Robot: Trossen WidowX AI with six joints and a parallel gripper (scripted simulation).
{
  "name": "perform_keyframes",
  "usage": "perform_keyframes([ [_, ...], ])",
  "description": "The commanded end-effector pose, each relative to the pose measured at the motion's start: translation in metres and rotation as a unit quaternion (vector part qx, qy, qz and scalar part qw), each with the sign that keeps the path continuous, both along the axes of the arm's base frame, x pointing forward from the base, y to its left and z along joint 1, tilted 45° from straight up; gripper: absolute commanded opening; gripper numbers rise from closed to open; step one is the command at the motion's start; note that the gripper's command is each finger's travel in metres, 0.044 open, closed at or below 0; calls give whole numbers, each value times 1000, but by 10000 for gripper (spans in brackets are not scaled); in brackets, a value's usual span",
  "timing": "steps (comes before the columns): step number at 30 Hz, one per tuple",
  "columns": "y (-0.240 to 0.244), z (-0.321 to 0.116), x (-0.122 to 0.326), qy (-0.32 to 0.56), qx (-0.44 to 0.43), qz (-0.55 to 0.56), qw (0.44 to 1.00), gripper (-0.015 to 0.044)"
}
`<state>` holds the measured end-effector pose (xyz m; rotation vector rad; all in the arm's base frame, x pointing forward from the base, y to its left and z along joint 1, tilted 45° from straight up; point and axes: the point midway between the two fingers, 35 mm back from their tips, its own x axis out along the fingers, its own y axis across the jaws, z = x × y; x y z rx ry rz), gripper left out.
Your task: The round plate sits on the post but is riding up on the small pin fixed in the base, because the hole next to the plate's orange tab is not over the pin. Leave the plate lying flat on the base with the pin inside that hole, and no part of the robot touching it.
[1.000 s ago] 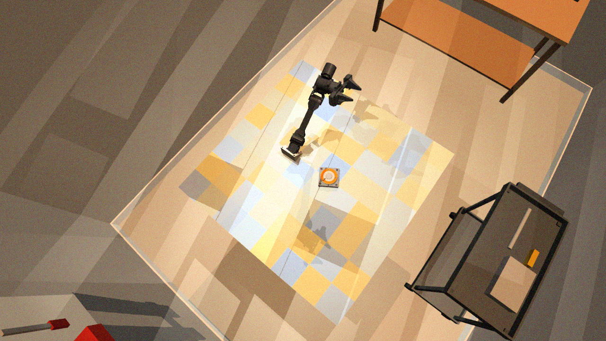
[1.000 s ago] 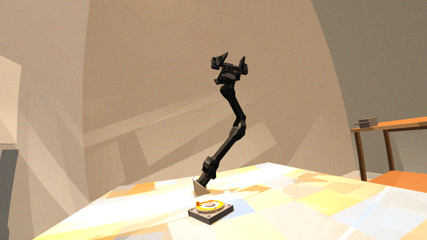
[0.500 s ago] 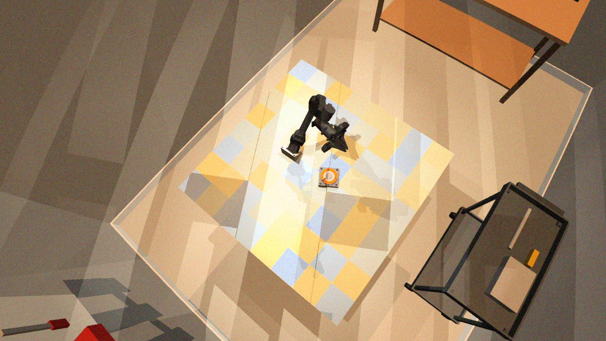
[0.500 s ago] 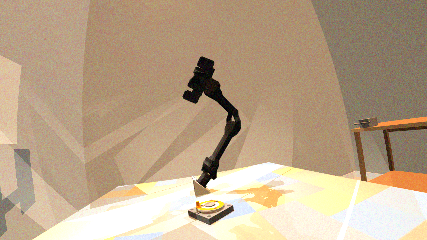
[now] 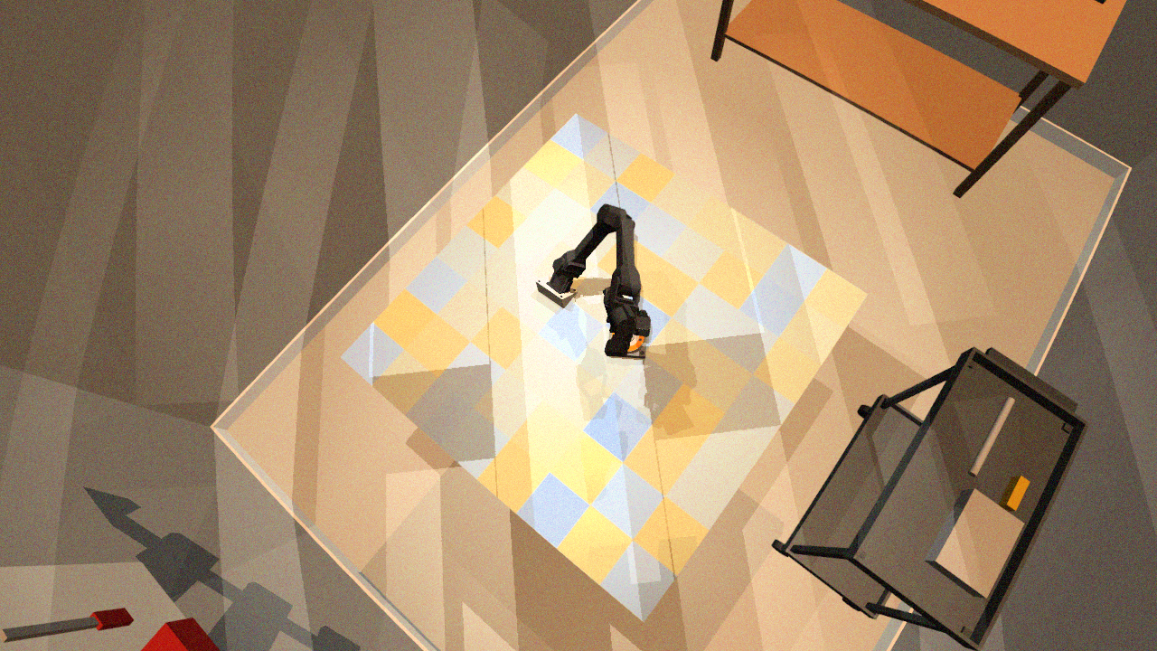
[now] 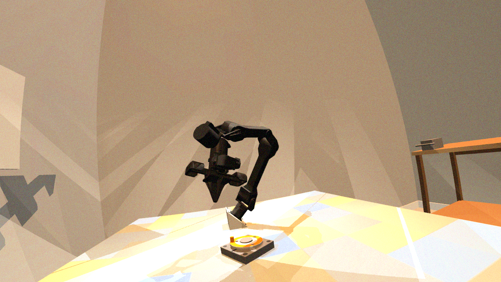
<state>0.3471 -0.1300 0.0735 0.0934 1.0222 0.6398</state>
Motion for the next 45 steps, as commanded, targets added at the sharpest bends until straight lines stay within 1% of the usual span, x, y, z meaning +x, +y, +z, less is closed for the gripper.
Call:
perform_keyframes([
  [1,52,-37,-46,209,84,-19,974,0],
  [2,65,-43,-60,268,101,-24,958,0],
  [6,76,-40,-79,300,108,-26,947,0],
  [11,78,-43,-79,300,108,-26,947,0],
  [21,108,-75,-79,300,109,-26,947,0],
  [45,105,-82,-56,299,109,-26,948,0],
])
